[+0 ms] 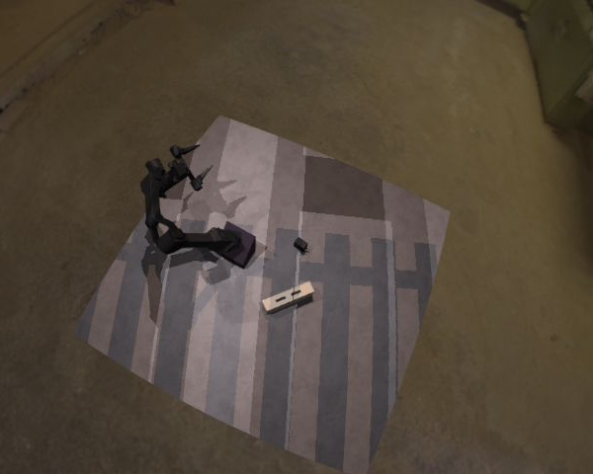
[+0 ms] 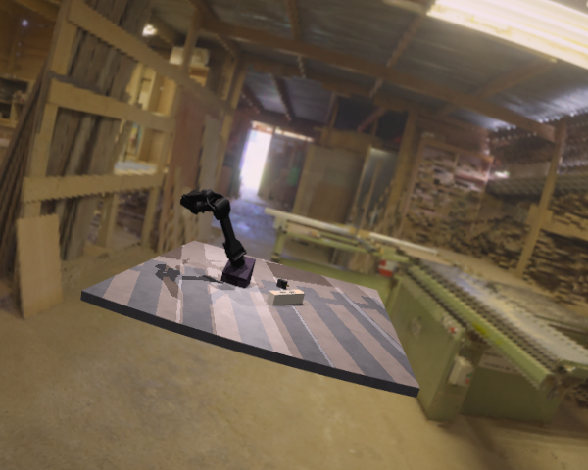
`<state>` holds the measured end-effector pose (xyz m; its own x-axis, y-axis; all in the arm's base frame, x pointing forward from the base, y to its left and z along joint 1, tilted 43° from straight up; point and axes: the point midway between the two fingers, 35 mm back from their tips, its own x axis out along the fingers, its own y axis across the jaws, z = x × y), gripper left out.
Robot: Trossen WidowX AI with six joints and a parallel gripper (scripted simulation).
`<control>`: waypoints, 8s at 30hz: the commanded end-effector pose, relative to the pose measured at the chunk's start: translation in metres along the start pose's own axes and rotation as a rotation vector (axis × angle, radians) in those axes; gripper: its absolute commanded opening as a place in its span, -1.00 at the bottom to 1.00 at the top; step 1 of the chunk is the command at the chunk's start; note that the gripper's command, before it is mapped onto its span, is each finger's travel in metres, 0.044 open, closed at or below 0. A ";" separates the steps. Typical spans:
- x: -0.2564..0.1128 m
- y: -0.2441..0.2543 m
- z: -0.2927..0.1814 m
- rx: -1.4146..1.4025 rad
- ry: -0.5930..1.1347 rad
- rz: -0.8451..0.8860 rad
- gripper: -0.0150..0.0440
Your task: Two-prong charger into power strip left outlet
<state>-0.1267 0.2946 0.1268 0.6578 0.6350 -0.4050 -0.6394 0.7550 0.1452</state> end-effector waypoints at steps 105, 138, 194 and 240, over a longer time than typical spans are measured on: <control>0.225 -0.313 -0.025 0.129 0.710 -1.179 1.00; 0.208 -0.413 -0.062 0.353 1.041 -1.341 1.00; 0.179 -0.488 -0.129 0.562 1.222 -1.403 1.00; 0.184 -0.478 -0.114 0.567 1.219 -1.401 -0.49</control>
<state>0.2482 0.0166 -0.1339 -0.2512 -0.6250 -0.7391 0.3474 0.6545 -0.6715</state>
